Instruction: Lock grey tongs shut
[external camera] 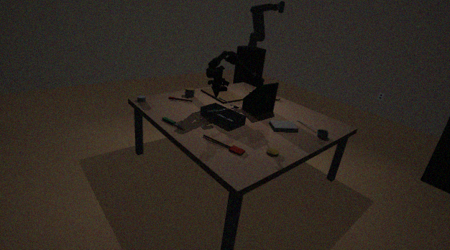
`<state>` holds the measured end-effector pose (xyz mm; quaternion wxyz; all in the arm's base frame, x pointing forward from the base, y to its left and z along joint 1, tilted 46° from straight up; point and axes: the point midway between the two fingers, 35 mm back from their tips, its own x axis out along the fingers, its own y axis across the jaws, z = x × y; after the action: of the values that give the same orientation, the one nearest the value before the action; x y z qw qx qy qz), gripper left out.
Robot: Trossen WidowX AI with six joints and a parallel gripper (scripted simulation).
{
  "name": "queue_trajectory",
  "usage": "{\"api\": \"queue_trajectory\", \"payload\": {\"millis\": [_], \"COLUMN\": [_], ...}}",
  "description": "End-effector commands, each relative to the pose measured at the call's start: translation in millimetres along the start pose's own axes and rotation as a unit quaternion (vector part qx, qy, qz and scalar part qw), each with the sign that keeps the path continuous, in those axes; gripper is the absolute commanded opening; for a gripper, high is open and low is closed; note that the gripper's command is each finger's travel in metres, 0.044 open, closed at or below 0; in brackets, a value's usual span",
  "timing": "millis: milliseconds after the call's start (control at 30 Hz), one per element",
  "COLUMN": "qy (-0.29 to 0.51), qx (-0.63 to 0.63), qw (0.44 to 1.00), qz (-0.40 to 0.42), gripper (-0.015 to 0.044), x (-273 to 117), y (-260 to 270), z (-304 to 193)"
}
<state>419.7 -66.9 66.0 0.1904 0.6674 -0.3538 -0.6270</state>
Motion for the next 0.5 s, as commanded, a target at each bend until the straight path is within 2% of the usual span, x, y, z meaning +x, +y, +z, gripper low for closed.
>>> {"api": "queue_trajectory", "payload": {"millis": [0, 467], "qy": [-0.001, -0.001], "qx": [-0.004, -0.004], "qw": [1.000, 1.000], "qz": [0.003, 0.004], "gripper": [-0.0150, -0.0150], "x": [7, 30], "y": [0, 1], "z": [1, 2]}}
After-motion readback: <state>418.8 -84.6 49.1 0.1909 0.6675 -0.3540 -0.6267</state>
